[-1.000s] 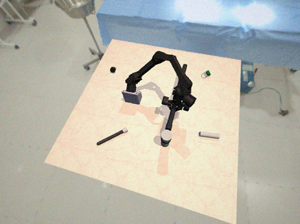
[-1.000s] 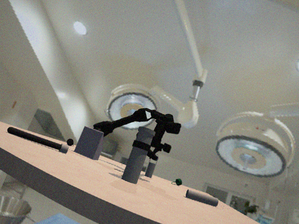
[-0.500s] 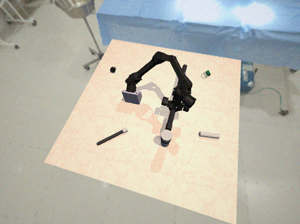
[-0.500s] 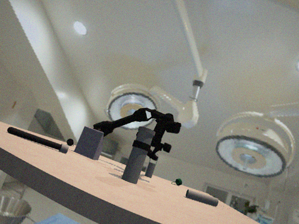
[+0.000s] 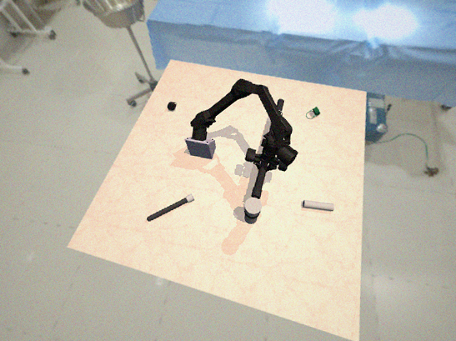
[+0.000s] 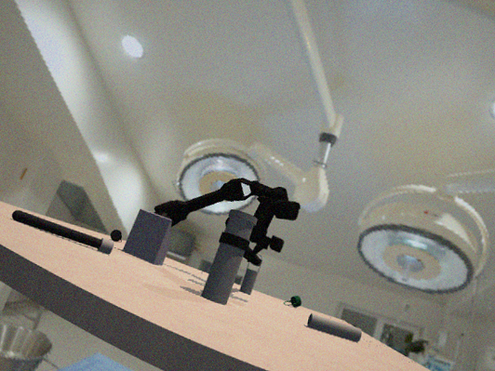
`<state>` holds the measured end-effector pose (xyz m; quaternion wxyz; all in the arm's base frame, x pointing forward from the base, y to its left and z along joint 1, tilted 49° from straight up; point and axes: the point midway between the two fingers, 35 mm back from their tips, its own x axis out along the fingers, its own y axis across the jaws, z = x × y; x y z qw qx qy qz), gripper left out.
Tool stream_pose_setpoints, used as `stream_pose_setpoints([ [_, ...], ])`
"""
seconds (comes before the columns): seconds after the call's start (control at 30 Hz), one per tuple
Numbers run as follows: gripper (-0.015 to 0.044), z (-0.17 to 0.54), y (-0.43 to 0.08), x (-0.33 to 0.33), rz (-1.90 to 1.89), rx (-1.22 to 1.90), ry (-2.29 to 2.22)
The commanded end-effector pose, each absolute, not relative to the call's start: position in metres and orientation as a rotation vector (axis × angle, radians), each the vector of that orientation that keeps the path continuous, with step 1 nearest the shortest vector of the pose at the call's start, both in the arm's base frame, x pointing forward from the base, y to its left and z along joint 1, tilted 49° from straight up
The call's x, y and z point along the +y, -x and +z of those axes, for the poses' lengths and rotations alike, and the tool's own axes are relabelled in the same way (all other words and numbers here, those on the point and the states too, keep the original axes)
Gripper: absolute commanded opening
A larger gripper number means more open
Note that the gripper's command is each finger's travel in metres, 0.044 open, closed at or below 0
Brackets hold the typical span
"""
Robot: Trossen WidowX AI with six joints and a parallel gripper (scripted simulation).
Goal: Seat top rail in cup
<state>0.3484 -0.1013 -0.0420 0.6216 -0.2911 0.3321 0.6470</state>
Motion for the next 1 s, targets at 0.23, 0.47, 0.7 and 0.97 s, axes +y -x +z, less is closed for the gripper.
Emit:
stream_pose_setpoints([
  [0.23,0.0000,-0.0445,-0.3481,-0.1121,1.475,0.772,0.683],
  [0.47,0.0000,-0.0461,-0.3480,-0.1139,1.475,0.772,0.683],
  [0.7,0.0000,-0.0466,-0.3481,-0.1057,1.488,0.762,0.668],
  [0.97,0.0079,-0.0466,-0.3481,-0.1057,1.488,0.762,0.668],
])
